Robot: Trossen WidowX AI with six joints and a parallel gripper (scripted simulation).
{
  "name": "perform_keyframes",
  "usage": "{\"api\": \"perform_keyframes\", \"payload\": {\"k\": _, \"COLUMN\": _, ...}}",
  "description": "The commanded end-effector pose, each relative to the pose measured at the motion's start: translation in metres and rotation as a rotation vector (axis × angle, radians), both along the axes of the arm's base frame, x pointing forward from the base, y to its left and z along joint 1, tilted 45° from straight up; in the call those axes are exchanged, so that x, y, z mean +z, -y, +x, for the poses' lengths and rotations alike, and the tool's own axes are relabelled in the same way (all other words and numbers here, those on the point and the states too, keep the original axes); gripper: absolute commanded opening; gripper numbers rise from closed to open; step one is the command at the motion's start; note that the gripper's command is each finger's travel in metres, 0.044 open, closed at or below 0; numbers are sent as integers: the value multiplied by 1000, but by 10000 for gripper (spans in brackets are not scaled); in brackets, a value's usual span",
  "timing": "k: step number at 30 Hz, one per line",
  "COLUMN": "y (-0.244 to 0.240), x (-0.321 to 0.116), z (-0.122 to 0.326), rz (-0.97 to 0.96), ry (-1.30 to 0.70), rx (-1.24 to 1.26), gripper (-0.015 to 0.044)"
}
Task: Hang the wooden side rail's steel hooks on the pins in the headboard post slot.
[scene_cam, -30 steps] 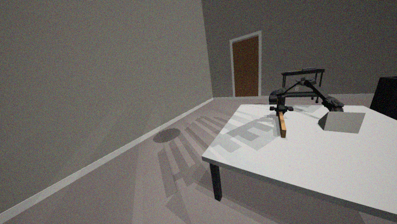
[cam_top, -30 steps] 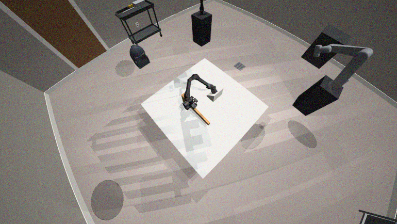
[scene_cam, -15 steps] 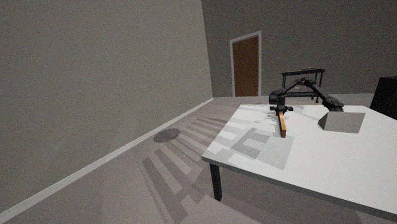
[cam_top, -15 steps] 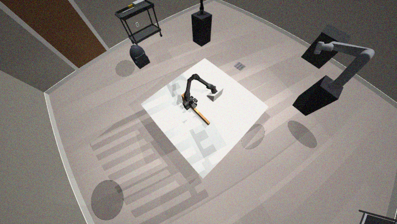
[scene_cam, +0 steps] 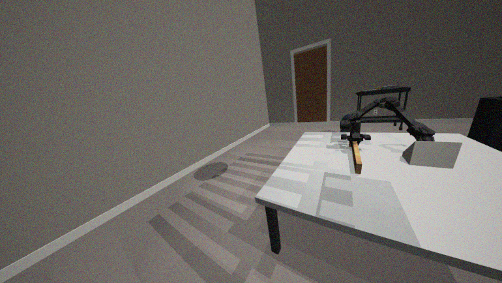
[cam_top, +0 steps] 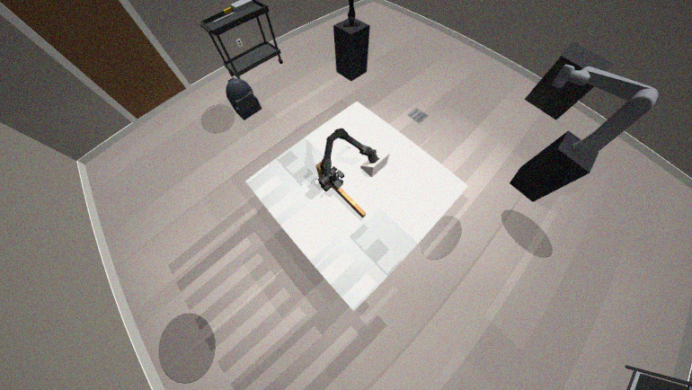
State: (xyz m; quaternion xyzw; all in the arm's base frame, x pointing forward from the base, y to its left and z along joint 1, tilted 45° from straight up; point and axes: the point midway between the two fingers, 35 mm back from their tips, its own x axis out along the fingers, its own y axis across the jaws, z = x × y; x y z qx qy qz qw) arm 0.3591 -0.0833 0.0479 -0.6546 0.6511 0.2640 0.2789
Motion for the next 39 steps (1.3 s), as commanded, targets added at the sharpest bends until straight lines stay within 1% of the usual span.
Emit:
{"api": "perform_keyframes", "payload": {"k": 1, "y": -1, "x": 2, "z": 1, "rz": -2, "ry": 1, "rx": 9, "gripper": 0}}
{"api": "perform_keyframes", "payload": {"k": 39, "y": 2, "x": 4, "z": 1, "rz": -3, "ry": 1, "rx": 9, "gripper": 0}}
